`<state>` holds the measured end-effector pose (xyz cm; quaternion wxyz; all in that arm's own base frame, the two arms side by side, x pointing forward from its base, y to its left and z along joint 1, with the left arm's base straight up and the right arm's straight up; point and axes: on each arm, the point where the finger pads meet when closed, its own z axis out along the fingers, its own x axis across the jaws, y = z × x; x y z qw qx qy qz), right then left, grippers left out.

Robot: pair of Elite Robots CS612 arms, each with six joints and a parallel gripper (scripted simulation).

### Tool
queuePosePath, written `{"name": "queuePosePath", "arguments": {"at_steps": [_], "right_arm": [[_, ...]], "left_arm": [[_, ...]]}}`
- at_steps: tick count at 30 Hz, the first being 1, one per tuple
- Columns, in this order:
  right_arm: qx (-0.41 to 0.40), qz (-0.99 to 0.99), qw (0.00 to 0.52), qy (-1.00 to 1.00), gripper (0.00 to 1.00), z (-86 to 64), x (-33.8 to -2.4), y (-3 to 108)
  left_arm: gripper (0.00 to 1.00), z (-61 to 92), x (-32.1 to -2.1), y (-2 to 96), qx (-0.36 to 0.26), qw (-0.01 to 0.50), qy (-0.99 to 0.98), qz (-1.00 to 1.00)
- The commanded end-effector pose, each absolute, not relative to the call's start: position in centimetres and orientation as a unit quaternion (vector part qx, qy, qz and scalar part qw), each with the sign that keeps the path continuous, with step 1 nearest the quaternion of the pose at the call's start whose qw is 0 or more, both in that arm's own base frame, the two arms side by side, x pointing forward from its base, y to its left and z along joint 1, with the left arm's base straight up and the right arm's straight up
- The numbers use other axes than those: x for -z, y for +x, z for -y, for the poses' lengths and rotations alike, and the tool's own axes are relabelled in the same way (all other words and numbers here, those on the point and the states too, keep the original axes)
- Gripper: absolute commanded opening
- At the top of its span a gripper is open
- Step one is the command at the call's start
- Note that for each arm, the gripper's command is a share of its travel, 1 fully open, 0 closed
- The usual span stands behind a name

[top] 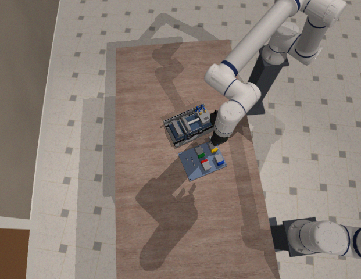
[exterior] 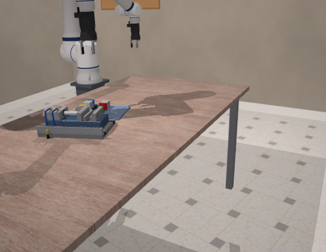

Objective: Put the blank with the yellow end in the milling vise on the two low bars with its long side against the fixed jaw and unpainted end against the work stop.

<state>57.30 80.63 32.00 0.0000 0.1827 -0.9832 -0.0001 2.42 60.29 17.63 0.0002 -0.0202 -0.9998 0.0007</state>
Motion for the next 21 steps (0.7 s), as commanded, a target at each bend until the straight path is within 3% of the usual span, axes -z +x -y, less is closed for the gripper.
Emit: {"name": "queuePosePath", "arguments": {"at_steps": [1, 21], "right_arm": [[0.001, 0.984, -0.001, 0.18, 1.0, -80.66, -32.15, 57.32], [0.001, 0.984, -0.001, 0.178, 1.0, -80.66, -32.15, 57.32]], "left_arm": [[1.0, -60.35, -17.7, 2.44, 0.0, 0.0, -0.02, 1.0], [1.0, -60.35, -17.7, 2.44, 0.0, 0.0, -0.02, 1.0]]}}
